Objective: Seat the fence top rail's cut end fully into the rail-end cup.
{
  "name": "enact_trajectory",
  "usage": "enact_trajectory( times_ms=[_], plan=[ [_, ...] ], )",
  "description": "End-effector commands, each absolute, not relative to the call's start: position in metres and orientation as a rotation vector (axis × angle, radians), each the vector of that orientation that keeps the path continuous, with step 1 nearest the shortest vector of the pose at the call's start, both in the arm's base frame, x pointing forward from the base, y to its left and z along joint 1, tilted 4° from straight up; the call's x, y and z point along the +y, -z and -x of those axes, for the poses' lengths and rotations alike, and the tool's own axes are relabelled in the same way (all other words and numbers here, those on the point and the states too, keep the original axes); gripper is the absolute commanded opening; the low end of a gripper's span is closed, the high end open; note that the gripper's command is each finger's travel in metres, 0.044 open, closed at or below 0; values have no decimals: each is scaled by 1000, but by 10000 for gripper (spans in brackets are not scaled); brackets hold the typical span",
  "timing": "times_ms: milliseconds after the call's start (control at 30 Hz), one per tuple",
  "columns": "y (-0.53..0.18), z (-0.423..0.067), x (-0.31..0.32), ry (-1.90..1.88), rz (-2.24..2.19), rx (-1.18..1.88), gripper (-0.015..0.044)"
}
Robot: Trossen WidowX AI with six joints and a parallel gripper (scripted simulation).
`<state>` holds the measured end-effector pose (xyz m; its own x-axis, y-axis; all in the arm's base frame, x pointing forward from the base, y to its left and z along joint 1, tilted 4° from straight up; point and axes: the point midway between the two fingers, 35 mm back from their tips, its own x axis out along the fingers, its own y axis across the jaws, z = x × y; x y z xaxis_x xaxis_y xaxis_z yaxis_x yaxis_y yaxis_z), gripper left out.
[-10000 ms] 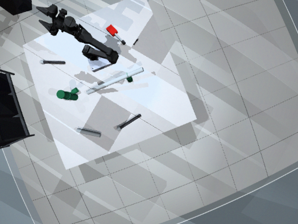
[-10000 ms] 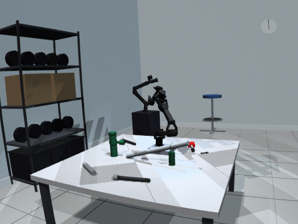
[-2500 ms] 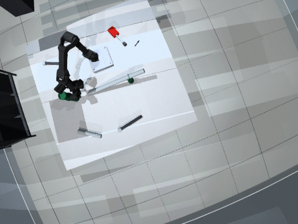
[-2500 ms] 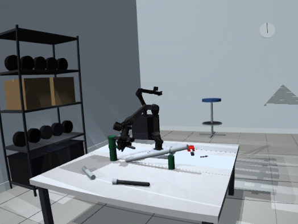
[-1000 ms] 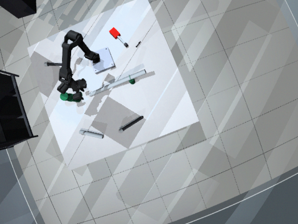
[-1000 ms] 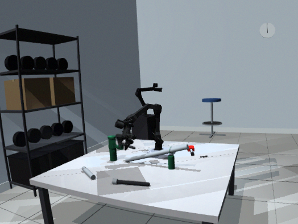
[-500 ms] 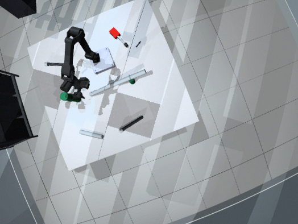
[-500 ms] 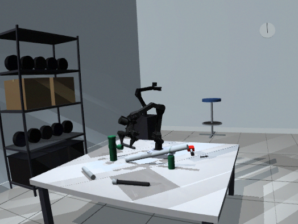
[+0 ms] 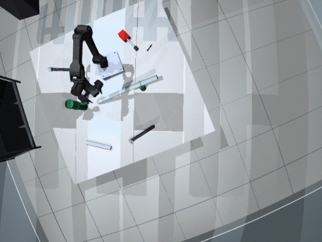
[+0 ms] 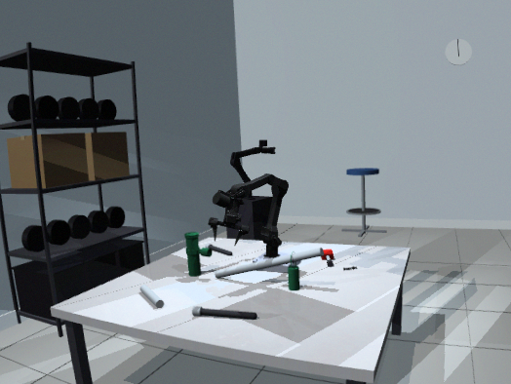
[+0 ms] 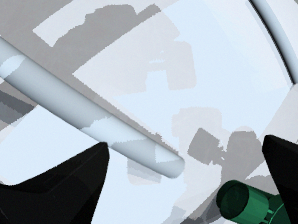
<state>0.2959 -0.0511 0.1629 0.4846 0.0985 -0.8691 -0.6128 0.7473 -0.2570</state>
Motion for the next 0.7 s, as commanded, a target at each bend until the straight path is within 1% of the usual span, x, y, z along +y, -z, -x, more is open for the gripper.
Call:
enact_trajectory(
  times_ms=[0,67,667],
  plan=[
    [-208,-272,-9,-85,13,1036,440],
    [-210,-271,-7,-52,-43,1037,440],
    [-210,-271,-7,-52,-43,1037,440]
  ],
)
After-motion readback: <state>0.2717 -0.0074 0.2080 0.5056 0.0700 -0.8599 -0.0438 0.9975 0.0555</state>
